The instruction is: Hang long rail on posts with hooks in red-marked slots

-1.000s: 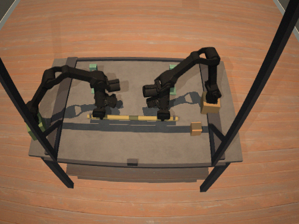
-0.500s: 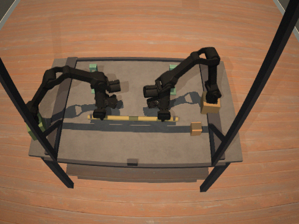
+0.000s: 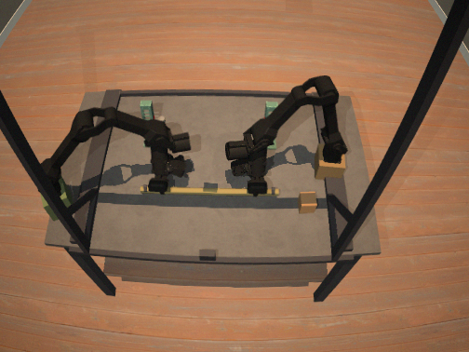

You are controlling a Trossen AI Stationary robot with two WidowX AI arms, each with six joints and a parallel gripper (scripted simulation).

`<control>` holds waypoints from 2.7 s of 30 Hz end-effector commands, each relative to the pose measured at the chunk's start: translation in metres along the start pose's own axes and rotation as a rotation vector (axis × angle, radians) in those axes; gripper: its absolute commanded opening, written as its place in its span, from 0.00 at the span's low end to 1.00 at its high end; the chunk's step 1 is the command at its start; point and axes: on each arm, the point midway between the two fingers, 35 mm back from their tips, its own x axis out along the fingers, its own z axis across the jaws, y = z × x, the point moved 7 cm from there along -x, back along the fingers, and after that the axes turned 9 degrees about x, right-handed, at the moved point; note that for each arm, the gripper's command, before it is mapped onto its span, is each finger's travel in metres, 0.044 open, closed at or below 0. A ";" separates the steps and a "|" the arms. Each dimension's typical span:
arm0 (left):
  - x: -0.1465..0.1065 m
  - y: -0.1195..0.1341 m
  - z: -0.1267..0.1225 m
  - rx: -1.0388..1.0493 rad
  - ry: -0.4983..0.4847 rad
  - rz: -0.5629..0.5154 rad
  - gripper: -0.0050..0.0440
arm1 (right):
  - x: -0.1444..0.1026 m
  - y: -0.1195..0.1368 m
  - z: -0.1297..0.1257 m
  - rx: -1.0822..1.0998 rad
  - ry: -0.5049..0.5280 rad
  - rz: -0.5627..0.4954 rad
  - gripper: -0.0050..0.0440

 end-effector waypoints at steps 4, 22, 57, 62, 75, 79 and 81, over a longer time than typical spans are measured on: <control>0.004 -0.002 0.005 0.012 0.016 -0.032 0.00 | 0.009 -0.004 -0.004 -0.009 -0.030 -0.013 0.00; 0.008 -0.002 0.007 0.012 0.020 -0.033 0.00 | 0.015 -0.004 -0.007 -0.009 -0.040 -0.010 0.15; 0.008 -0.002 0.007 0.012 0.020 -0.033 0.00 | -0.038 -0.006 0.012 0.008 0.123 0.010 0.61; 0.008 -0.002 0.007 0.012 0.020 -0.033 0.00 | -0.017 -0.001 0.043 0.015 0.356 -0.018 0.56; 0.008 -0.002 0.007 0.012 0.020 -0.033 0.00 | 0.008 0.009 0.076 0.002 0.614 -0.118 0.56; 0.008 -0.002 0.007 0.012 0.020 -0.033 0.00 | 0.008 0.009 0.076 0.002 0.615 -0.118 0.56; 0.008 -0.002 0.007 0.012 0.020 -0.033 0.00 | 0.012 0.009 0.071 0.002 0.622 -0.109 0.56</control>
